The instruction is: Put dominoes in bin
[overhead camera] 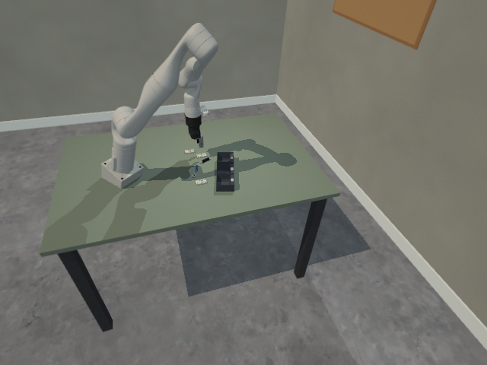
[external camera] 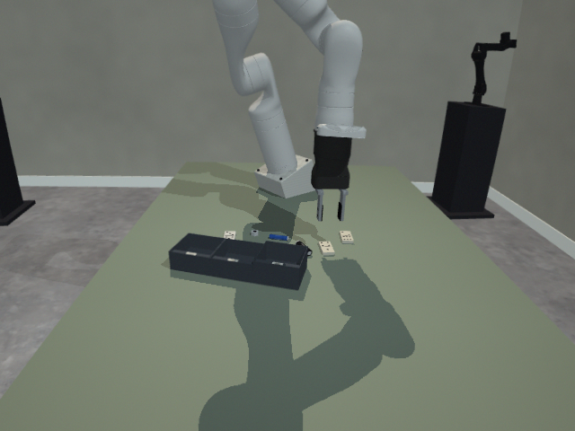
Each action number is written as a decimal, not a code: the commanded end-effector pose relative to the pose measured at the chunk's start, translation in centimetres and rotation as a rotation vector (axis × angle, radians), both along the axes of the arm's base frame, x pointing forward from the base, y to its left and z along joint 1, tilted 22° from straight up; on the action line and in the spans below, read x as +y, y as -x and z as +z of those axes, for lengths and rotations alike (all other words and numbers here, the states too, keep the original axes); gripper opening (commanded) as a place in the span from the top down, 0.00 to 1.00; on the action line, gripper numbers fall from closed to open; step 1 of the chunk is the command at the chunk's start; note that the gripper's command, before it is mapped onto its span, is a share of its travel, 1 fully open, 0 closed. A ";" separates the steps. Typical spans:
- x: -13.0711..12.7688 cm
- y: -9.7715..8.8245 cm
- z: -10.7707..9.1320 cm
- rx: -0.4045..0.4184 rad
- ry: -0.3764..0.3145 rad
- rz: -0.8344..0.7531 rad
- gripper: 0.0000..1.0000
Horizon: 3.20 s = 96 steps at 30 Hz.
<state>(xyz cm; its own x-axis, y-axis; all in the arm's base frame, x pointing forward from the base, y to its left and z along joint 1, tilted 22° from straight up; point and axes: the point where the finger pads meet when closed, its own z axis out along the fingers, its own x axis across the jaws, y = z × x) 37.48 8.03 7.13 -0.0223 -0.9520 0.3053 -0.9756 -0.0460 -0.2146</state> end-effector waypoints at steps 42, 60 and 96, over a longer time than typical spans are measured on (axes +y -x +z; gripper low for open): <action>-0.3 -0.3 0.1 0.003 0.000 0.003 0.21; -1.9 -1.0 -5.1 0.003 0.000 0.003 0.21; -2.3 -1.6 -6.1 0.003 0.000 0.003 0.21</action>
